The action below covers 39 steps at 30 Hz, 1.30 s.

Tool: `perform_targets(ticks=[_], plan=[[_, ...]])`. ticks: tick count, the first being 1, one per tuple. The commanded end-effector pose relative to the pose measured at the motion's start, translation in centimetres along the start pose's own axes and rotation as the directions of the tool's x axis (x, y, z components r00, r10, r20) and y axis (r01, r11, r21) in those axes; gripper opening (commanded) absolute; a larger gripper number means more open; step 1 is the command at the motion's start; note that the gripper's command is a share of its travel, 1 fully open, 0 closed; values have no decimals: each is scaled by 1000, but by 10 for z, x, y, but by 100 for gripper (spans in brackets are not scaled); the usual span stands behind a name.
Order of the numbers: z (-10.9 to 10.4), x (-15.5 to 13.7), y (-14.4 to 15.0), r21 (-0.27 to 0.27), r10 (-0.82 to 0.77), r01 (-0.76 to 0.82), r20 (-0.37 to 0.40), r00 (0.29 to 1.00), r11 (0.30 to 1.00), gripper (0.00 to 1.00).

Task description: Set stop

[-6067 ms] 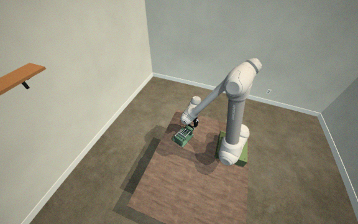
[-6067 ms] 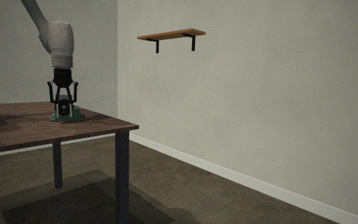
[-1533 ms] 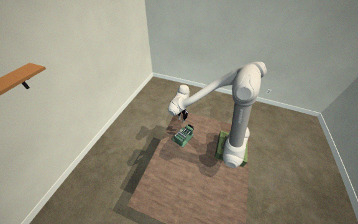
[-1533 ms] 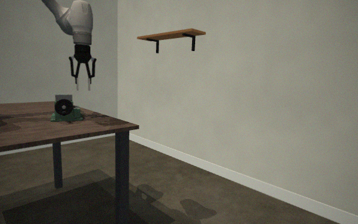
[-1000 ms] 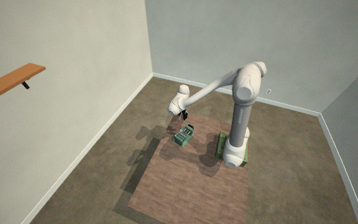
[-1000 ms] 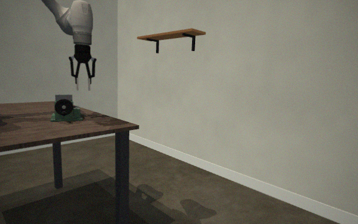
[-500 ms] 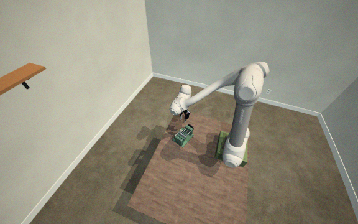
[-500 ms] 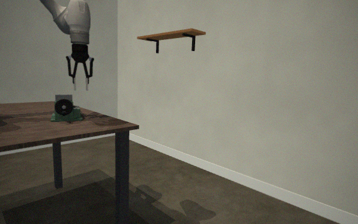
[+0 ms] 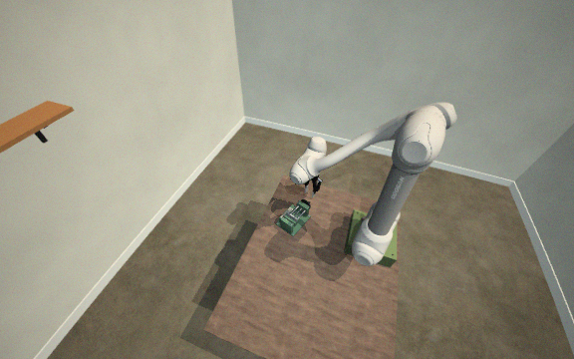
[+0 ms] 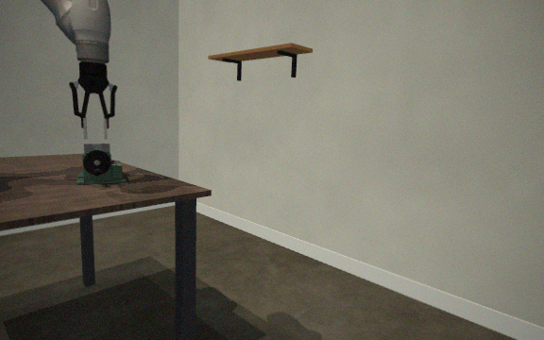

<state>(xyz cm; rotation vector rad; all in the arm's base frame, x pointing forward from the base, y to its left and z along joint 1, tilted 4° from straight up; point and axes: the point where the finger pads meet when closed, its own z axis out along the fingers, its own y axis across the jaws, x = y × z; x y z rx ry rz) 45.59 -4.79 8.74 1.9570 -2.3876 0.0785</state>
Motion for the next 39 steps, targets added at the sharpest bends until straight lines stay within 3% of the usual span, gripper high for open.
perform_targets(ticks=[1, 4, 10, 25, 39], plan=[[-1, 1, 0, 2, 2, -2, 0, 1000, 1000, 33], [4, 1, 0, 2, 2, -2, 0, 1000, 1000, 33], [53, 1, 0, 2, 2, -2, 0, 1000, 1000, 33], [56, 1, 0, 2, 2, -2, 0, 1000, 1000, 33], [90, 1, 0, 2, 2, -2, 0, 1000, 1000, 33]])
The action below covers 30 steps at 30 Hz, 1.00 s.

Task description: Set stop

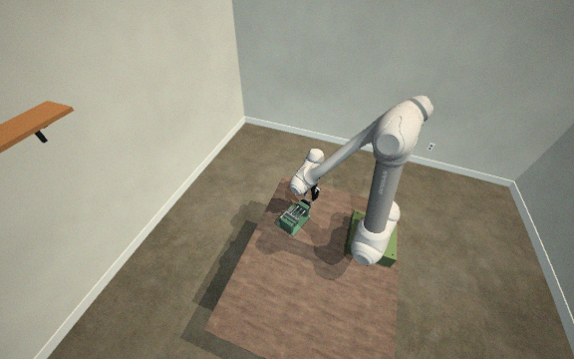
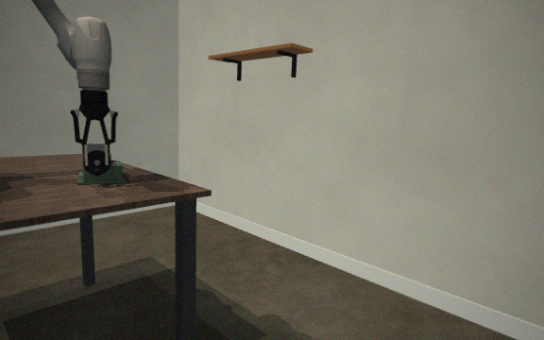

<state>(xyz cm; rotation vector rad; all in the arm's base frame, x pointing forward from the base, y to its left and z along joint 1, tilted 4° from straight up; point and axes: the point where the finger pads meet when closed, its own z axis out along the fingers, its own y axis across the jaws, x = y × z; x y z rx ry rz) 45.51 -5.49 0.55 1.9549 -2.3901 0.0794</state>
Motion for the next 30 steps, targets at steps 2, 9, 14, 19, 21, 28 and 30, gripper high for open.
perform_targets(ticks=[2, 9, 14, 19, 21, 28, 30], plan=[[15, 0, 0, 1, 0, 0, 0, 1000, 1000, 33], [34, 0, 0, 1, 0, 0, 0, 1000, 1000, 33], [39, 0, 0, 1, 0, 0, 0, 1000, 1000, 33], [41, 0, 0, 1, 0, 0, 0, 1000, 1000, 33], [41, 0, 0, 1, 0, 0, 0, 1000, 1000, 33], [41, 0, 0, 1, 0, 0, 0, 1000, 1000, 33], [41, 0, 0, 1, 0, 0, 0, 1000, 1000, 33]])
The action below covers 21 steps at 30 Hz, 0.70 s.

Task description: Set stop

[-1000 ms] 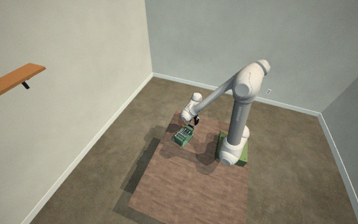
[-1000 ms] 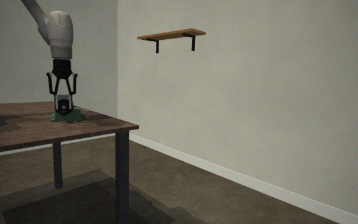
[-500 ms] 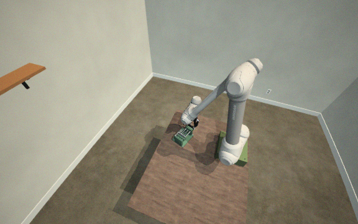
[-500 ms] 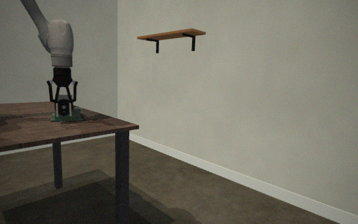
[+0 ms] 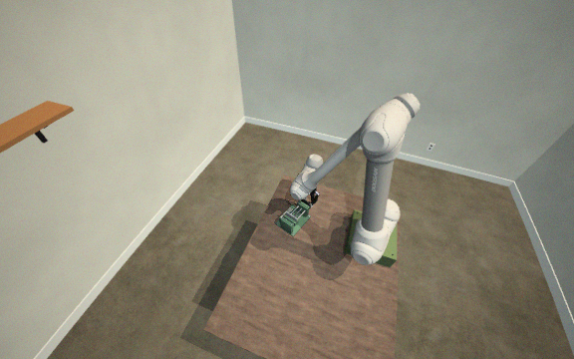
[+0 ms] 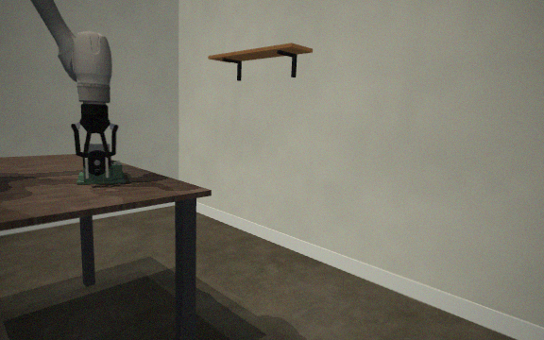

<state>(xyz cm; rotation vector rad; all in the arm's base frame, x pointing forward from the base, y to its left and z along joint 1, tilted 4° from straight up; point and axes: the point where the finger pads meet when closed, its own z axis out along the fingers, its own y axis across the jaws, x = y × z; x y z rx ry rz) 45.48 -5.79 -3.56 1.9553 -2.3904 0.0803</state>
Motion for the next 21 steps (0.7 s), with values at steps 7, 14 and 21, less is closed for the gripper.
perform_targets(ticks=[7, 14, 21], plan=[[0, 0, 0, 0, 0, 0, 0, 1000, 1000, 4], [0, 0, 0, 0, 0, 0, 0, 1000, 1000, 4], [0, 0, 0, 0, 0, 0, 0, 1000, 1000, 4]])
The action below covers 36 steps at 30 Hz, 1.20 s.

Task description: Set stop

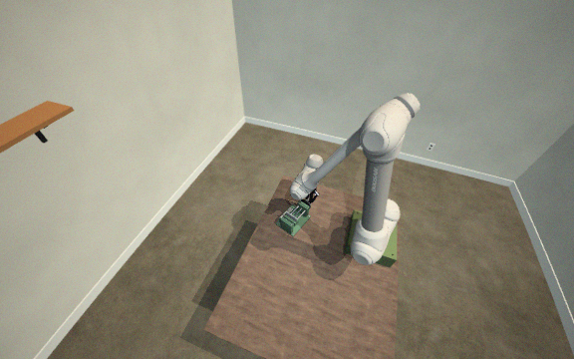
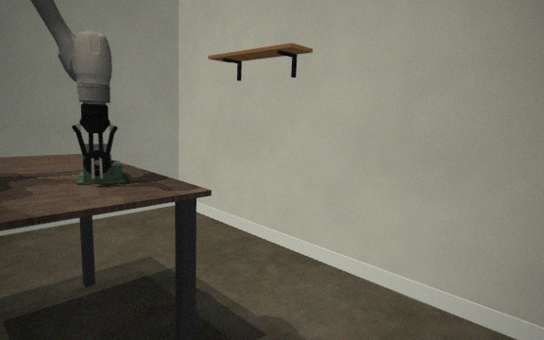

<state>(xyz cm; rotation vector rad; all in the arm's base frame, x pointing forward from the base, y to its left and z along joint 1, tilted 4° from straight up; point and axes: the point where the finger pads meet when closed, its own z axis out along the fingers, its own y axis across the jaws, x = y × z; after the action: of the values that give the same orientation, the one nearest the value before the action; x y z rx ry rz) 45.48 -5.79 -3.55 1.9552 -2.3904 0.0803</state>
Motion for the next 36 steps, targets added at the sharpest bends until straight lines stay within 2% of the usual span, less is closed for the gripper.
perform_targets(ticks=[1, 36], plan=[[0, 0, 0, 0, 0, 0, 0, 1000, 1000, 4], [-2, 0, 9, 0, 0, 0, 0, 1000, 1000, 4]])
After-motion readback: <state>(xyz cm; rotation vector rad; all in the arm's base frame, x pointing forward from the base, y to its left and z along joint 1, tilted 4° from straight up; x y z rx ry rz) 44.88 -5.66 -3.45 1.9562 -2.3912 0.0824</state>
